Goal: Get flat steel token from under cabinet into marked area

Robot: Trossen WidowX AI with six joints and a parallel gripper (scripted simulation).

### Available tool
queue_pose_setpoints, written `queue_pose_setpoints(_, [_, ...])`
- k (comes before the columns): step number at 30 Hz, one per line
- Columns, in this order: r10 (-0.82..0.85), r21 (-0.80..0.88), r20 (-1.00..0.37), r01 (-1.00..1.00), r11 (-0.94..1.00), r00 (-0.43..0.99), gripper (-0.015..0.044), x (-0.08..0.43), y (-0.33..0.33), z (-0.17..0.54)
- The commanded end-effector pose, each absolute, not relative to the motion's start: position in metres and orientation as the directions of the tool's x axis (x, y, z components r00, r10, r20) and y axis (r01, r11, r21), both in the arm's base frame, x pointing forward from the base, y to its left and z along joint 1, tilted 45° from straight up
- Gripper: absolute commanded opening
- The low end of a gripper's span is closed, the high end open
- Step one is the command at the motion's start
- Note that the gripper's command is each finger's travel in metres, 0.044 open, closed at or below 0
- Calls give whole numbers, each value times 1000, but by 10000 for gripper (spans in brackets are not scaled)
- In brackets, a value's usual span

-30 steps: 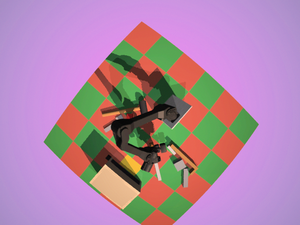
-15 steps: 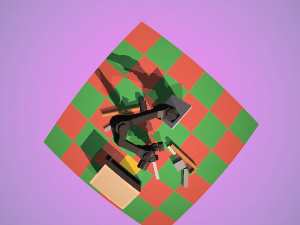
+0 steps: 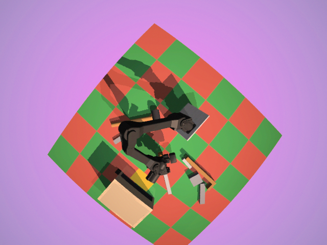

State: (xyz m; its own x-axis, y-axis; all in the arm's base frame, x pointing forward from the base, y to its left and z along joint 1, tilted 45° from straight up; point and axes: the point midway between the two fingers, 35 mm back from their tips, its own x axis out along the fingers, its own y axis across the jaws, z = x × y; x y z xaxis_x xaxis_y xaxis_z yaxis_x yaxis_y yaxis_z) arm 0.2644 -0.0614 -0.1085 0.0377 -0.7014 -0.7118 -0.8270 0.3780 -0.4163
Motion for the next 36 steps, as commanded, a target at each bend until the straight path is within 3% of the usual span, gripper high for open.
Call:
queue_pose_setpoints(1, [-702,-419,-711,-827,374,43,0,265,-64,-103])
queue_pose_setpoints(36, [-703,-419,-710,-828,373,43,0,264,-93,-75])
